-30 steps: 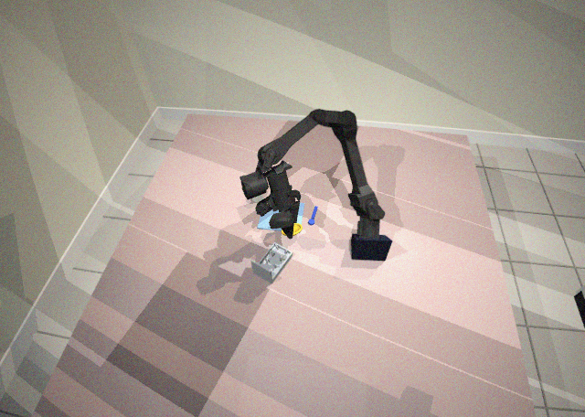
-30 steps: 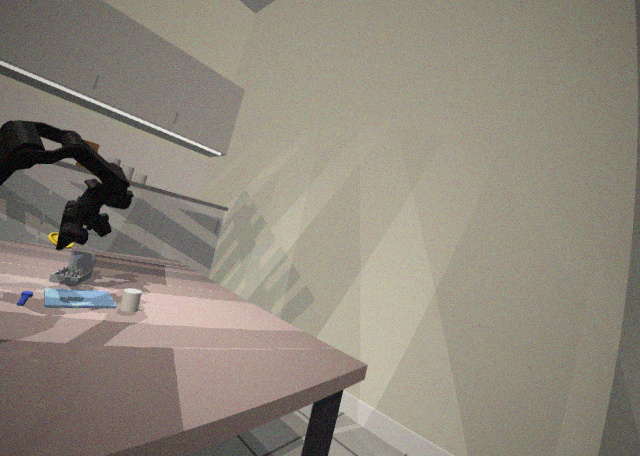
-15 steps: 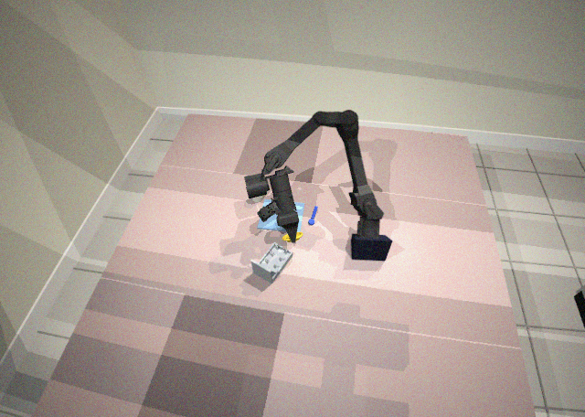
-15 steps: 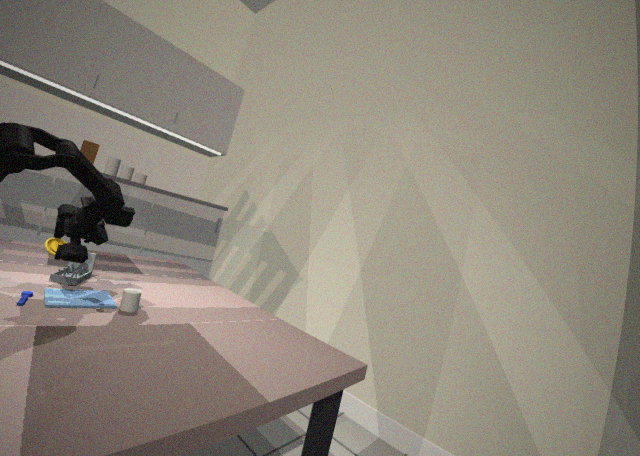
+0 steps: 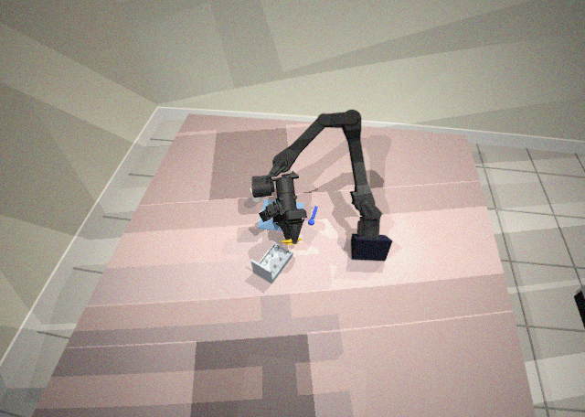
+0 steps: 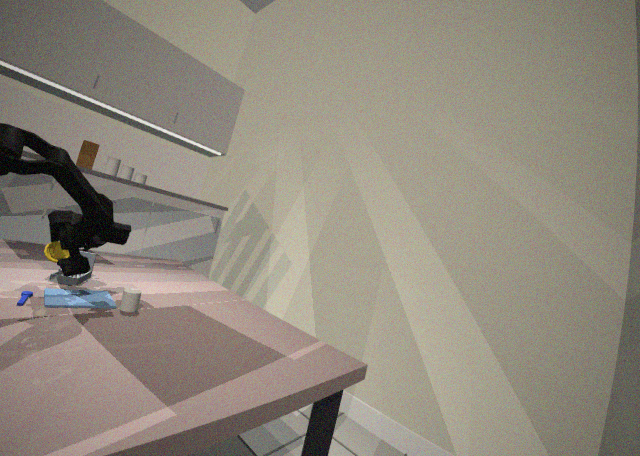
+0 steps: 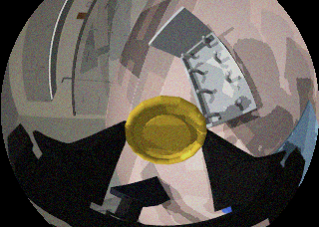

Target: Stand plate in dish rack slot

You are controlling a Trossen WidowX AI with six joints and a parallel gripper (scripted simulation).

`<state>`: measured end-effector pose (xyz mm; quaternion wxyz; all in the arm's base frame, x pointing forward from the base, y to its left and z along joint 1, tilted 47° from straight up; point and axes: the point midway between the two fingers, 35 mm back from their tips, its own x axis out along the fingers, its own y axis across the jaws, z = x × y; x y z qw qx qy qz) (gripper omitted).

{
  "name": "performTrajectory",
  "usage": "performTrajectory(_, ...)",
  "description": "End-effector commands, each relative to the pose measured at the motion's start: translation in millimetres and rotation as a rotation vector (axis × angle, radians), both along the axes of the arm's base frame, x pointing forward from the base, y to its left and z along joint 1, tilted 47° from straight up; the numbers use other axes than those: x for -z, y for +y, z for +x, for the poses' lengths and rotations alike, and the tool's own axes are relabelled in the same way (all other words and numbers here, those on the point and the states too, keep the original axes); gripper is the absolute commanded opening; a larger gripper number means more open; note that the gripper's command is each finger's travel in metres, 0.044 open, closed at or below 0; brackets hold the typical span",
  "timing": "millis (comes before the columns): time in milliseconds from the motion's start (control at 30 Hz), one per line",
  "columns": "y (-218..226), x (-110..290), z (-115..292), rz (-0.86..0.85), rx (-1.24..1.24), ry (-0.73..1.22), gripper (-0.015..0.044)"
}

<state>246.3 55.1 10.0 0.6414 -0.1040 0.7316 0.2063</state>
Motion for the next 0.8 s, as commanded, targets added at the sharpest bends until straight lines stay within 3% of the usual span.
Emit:
performTrajectory(0, -2, 3, -1, 0.071, -0.063, -0.034, 0.0000)
performTrajectory(767, -25, 6, 6, 0.355, -0.460, -0.427, 0.0000)
